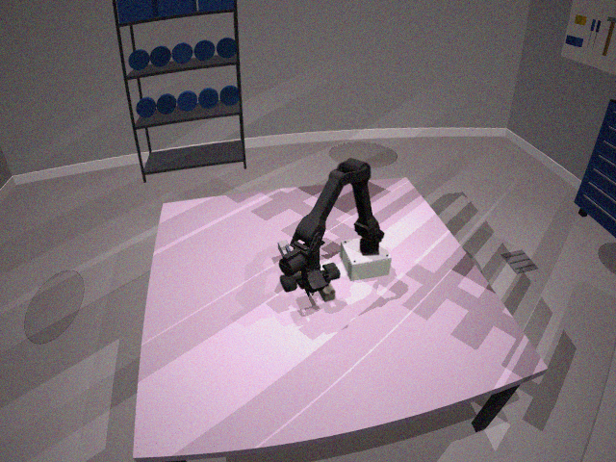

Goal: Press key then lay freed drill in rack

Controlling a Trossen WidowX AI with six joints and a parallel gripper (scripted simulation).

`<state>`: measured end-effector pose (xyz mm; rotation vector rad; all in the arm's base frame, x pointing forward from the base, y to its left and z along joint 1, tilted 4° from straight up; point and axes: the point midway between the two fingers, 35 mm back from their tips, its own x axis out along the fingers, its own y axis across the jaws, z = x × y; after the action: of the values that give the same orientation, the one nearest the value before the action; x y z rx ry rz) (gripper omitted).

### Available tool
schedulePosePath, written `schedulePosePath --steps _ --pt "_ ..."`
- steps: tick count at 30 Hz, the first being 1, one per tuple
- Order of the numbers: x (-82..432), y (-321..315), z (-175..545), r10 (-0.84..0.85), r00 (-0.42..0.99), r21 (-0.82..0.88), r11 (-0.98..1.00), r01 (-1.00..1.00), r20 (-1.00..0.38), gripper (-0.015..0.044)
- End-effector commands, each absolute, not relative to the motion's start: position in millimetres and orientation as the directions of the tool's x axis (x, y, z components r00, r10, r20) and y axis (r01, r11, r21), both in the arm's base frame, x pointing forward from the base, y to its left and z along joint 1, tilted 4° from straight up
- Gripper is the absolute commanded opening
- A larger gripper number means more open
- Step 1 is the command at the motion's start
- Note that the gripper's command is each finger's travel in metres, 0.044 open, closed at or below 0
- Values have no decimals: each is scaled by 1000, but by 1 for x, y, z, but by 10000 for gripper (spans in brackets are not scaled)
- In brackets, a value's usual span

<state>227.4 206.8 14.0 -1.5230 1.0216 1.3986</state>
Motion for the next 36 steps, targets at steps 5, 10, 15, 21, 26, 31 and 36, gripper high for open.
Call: schedulePosePath --steps 5,10,15,21,26,31,36 --pt "225 207 17 -37 58 -42 -338 -940 -998 0" --pt "215 205 16 -37 57 -41 -339 -940 -998 0" --pt "206 204 14 -37 56 -41 -339 -940 -998 0" --pt "196 202 13 -37 56 -40 -339 -940 -998 0" --pt "187 200 12 -37 55 -39 -339 -940 -998 0" --pt "179 199 12 -37 54 -38 -339 -940 -998 0" --pt "171 197 12 -37 53 -38 -339 -940 -998 0"
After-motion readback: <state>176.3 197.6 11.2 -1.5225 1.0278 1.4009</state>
